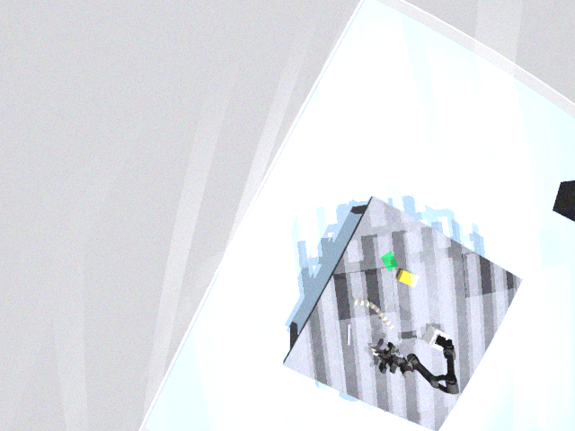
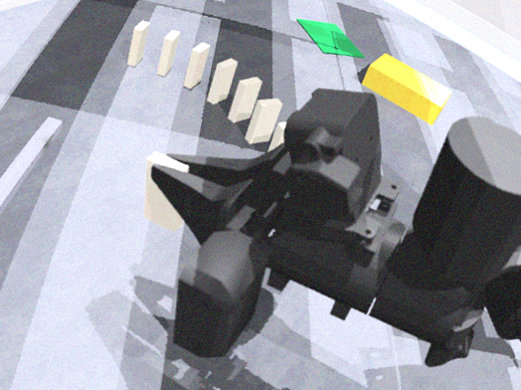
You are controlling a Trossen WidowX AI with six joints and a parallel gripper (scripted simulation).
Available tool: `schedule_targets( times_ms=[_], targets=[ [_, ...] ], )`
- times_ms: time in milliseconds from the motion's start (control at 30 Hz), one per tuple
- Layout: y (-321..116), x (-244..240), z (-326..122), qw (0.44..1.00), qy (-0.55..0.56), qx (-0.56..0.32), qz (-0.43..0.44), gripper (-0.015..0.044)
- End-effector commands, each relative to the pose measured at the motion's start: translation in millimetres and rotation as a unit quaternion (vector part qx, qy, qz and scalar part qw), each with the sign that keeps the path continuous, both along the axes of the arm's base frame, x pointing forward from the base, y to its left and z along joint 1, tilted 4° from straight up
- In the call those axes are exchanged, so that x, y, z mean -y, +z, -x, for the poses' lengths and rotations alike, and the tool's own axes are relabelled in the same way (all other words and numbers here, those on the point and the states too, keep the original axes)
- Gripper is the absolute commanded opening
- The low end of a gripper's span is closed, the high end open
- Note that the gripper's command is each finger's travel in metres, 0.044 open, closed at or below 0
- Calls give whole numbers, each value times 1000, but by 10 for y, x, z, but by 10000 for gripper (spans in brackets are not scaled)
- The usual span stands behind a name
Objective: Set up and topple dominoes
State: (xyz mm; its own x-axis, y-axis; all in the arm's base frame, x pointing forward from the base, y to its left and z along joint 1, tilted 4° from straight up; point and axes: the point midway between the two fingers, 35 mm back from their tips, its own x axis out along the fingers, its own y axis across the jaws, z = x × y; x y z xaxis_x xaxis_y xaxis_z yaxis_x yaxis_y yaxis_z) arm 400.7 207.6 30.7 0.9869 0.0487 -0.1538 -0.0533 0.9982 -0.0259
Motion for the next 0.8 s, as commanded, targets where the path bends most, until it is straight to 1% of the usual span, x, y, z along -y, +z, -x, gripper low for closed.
schedule_targets(
  times_ms=[0, 600, 767],
  targets=[
    [59, 68, 100, 1000, -6, 16, -3, 29],
    [57, 72, 104, 1000, -6, 16, -3, 29],
    [-88, 66, 75, 1000, -5, 13, 2, 29]
  ],
)
